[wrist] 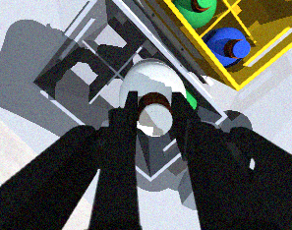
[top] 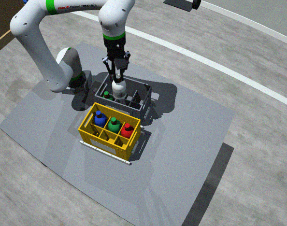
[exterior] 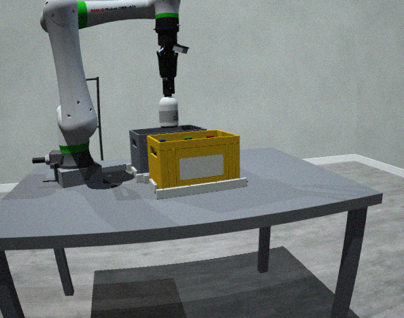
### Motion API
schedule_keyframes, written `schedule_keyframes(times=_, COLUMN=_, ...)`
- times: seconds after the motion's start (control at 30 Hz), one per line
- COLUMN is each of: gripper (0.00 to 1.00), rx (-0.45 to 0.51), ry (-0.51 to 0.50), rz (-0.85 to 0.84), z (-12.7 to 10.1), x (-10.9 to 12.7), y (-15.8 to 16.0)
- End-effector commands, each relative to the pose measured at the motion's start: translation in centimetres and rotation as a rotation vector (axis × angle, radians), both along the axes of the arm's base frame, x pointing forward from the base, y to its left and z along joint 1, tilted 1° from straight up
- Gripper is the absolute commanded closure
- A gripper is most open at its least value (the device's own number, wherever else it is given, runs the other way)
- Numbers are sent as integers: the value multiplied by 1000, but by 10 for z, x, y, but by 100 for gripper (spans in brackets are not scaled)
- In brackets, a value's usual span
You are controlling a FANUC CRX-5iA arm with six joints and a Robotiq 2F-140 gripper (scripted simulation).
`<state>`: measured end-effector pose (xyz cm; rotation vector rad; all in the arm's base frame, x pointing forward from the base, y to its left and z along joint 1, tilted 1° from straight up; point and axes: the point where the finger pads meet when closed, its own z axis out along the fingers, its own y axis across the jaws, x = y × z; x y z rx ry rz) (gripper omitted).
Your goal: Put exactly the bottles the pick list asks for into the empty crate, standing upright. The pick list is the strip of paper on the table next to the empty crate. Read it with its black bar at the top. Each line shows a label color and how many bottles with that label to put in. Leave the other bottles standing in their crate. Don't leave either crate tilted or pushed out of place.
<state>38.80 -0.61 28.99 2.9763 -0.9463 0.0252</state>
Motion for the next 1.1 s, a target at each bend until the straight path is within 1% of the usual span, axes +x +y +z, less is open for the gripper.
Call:
schedule_keyframes(times=0.0, gripper=90, rx=0, ry=-2, rz=0, z=1, x=1, y=0)
schedule_keyframes(times=0.67, gripper=90, rx=0, ry=-2, rz=0, z=1, x=1, y=-1)
schedule_keyframes(times=1.07, gripper=90, rx=0, ry=-2, rz=0, z=-9, x=2, y=-2)
